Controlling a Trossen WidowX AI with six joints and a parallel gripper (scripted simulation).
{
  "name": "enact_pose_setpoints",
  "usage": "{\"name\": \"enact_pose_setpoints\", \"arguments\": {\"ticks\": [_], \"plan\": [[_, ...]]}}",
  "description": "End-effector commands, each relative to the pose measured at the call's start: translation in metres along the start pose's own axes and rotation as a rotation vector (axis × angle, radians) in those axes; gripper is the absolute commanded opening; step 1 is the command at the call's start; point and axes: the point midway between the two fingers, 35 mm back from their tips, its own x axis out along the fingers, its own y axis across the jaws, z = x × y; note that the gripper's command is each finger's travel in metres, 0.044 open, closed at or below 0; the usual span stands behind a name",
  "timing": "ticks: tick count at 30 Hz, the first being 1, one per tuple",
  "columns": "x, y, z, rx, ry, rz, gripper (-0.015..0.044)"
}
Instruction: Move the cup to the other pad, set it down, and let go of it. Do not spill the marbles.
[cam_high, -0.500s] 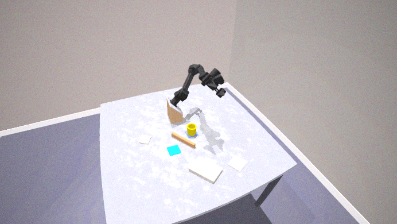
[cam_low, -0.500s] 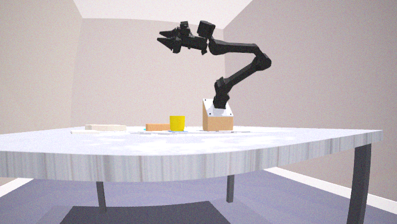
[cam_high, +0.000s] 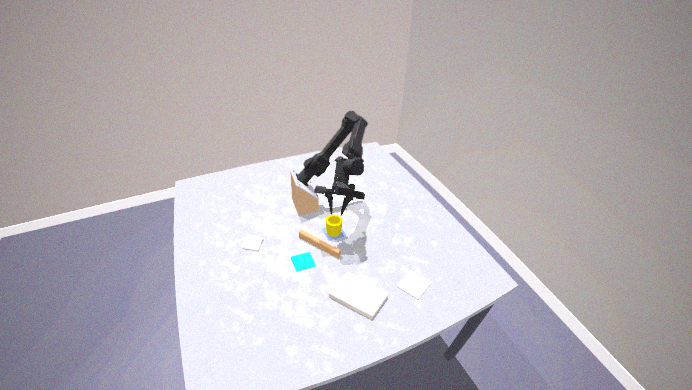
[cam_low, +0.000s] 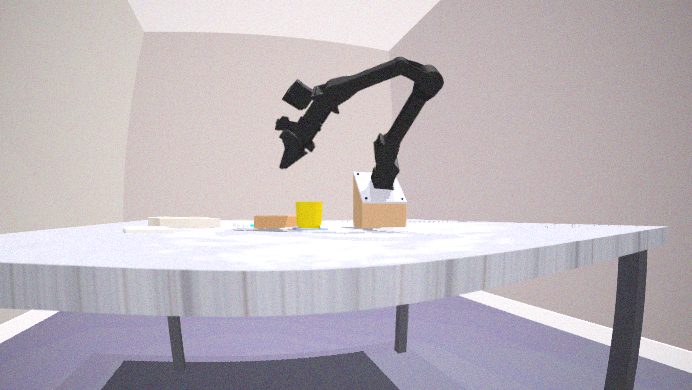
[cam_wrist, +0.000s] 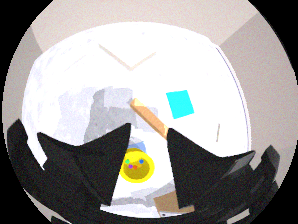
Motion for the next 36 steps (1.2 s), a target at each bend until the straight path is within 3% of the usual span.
{"name": "enact_pose_setpoints", "arguments": {"ticks": [1,3,5,36], "plan": [[0.015,-0.016,-0.061,0.403,0.383,-0.018,0.0167],[0.013,-0.017,-0.087,0.615,0.558,-0.044,0.0167],[0.011,-0.017,-0.096,0.693,0.618,-0.056,0.0167],[0.041,-0.019,-0.113,0.693,0.615,-0.058,0.0167]]}}
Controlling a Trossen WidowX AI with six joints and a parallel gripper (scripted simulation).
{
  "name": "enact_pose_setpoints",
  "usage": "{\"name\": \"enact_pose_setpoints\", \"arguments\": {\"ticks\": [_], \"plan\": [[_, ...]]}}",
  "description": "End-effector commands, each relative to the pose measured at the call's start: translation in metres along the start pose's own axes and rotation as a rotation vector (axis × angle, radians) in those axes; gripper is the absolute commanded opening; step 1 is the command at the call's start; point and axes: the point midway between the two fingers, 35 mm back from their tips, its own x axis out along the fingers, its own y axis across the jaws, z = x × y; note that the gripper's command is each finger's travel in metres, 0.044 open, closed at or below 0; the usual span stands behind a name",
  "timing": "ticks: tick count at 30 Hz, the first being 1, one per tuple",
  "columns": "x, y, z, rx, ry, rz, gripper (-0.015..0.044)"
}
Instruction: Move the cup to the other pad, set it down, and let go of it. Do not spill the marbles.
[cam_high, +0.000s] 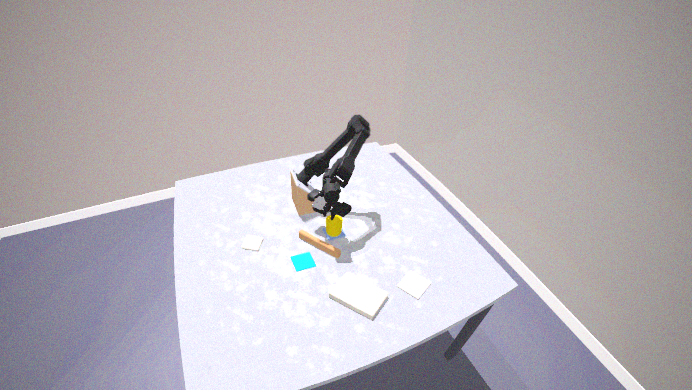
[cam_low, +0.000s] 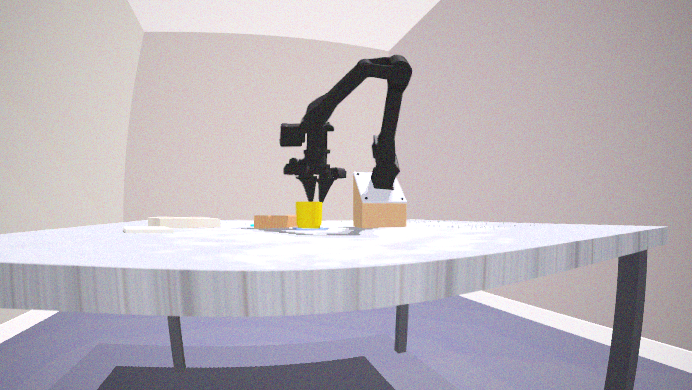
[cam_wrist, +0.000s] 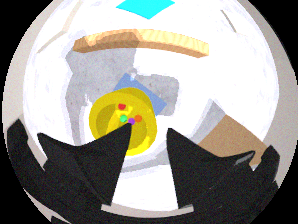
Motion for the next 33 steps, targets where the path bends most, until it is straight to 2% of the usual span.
{"name": "enact_pose_setpoints", "arguments": {"ticks": [1,21,33], "plan": [[0.007,-0.001,-0.001,0.007,0.007,-0.001,0.0167],[0.034,-0.002,-0.003,0.007,0.012,0.002,0.0167],[0.032,-0.002,-0.003,0.001,0.007,0.001,0.0087]]}}
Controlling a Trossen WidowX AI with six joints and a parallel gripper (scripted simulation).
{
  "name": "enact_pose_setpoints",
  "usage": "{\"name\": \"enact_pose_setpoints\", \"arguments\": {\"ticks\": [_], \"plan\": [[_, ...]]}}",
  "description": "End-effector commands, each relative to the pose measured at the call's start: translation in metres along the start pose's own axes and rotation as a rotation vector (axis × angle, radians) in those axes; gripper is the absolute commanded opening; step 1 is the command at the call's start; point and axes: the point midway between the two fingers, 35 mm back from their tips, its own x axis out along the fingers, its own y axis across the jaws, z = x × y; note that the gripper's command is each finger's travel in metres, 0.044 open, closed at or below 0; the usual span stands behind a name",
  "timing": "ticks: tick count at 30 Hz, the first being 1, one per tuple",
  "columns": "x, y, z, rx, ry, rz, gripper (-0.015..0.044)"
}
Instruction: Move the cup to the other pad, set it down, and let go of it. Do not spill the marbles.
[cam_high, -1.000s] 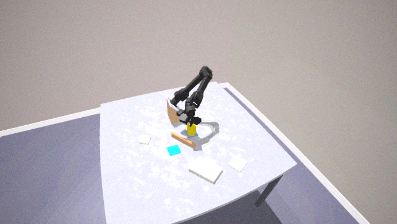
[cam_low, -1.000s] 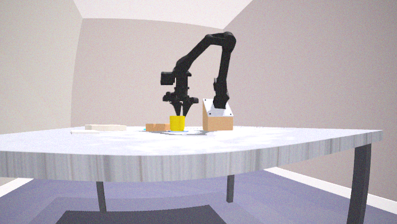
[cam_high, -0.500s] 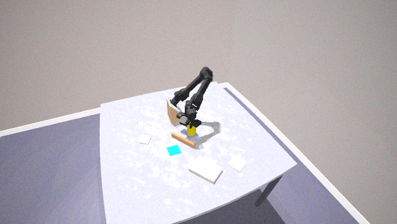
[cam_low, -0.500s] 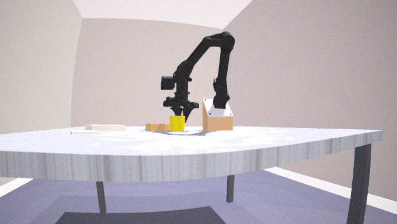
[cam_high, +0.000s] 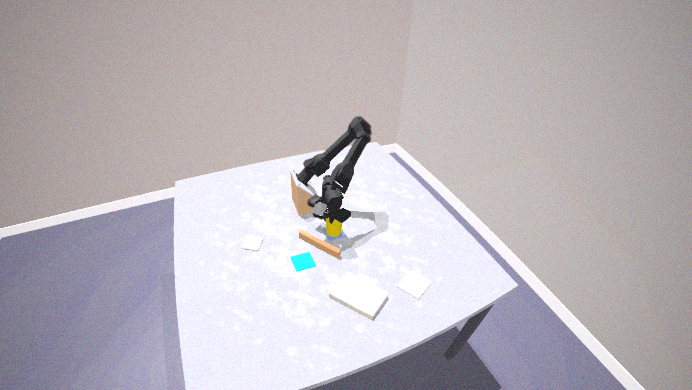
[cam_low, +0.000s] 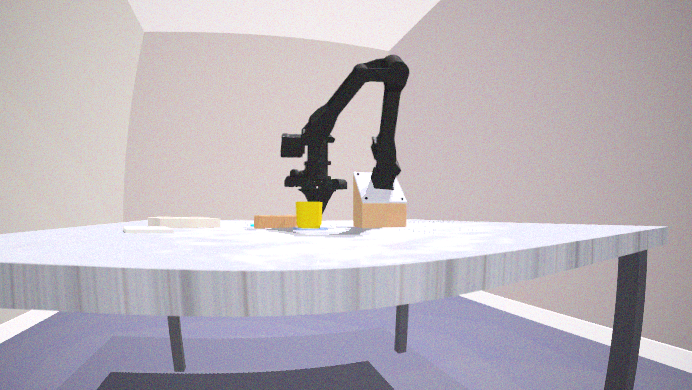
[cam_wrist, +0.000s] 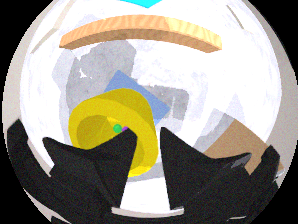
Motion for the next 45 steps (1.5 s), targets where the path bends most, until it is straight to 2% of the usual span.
{"name": "enact_pose_setpoints", "arguments": {"ticks": [1,10,11,34,45], "plan": [[0.0,0.0,0.0,-0.001,0.0,0.0,0.008],[0.0,0.0,0.0,-0.001,0.0,0.0,0.002],[0.0,0.0,0.0,-0.001,0.0,0.0,0.0],[-0.058,-0.001,0.004,0.004,0.002,-0.001,0.0],[-0.056,-0.001,0.004,0.01,0.005,0.001,0.0]]}}
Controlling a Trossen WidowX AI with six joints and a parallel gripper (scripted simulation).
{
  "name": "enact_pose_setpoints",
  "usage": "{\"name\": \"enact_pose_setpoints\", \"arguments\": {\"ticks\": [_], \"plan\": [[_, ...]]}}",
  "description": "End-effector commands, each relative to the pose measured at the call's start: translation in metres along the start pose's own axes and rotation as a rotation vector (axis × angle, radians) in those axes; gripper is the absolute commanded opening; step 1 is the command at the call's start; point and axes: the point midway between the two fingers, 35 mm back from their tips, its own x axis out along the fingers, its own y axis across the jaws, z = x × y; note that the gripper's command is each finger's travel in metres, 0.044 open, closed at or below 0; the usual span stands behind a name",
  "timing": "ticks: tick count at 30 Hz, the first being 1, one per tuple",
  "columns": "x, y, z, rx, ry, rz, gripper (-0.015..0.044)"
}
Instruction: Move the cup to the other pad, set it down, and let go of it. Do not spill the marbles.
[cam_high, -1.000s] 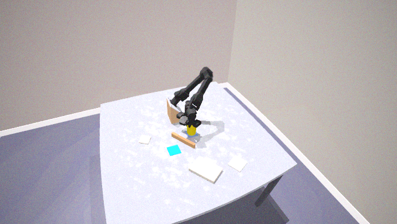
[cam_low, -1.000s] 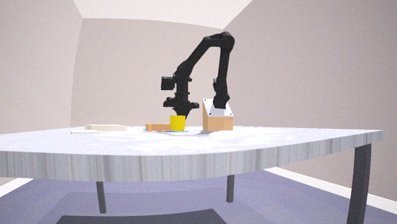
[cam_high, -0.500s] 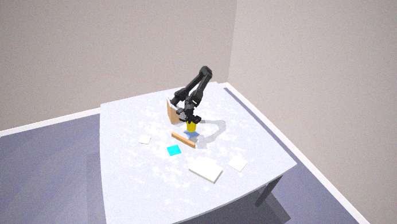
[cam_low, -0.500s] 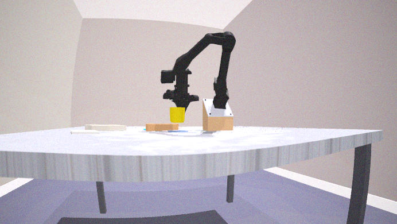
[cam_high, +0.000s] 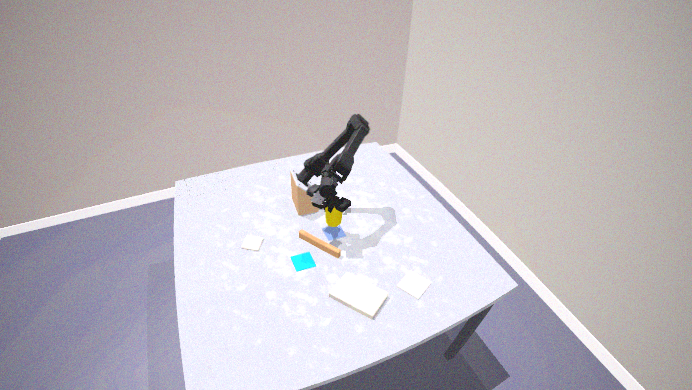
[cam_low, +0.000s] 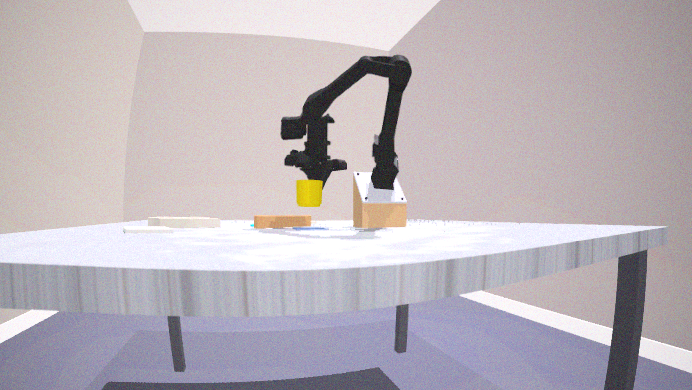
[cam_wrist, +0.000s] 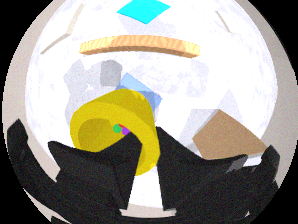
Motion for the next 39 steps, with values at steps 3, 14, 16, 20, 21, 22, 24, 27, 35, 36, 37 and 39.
{"name": "enact_pose_setpoints", "arguments": {"ticks": [3,14,16,20,21,22,24,27,35,36,37,39], "plan": [[0.0,0.0,0.0,0.003,0.0,0.0,0.0],[0.0,0.001,0.007,0.002,-0.002,0.0,0.0],[0.0,0.001,0.011,0.001,-0.002,0.0,0.0],[-0.001,0.002,0.017,0.0,-0.003,0.0,0.0],[-0.001,0.002,0.019,0.0,-0.003,0.0,0.0],[-0.001,0.002,0.02,-0.001,-0.003,0.0,0.0],[-0.001,0.002,0.024,-0.001,-0.004,0.0,0.0],[-0.001,0.003,0.029,-0.002,-0.004,0.0,0.0],[-0.002,0.004,0.042,-0.003,-0.005,-0.001,0.0],[-0.002,0.004,0.044,-0.003,-0.005,-0.001,0.0],[-0.002,0.004,0.045,-0.003,-0.005,-0.001,0.0],[-0.002,0.004,0.049,-0.003,-0.005,-0.001,0.0]]}}
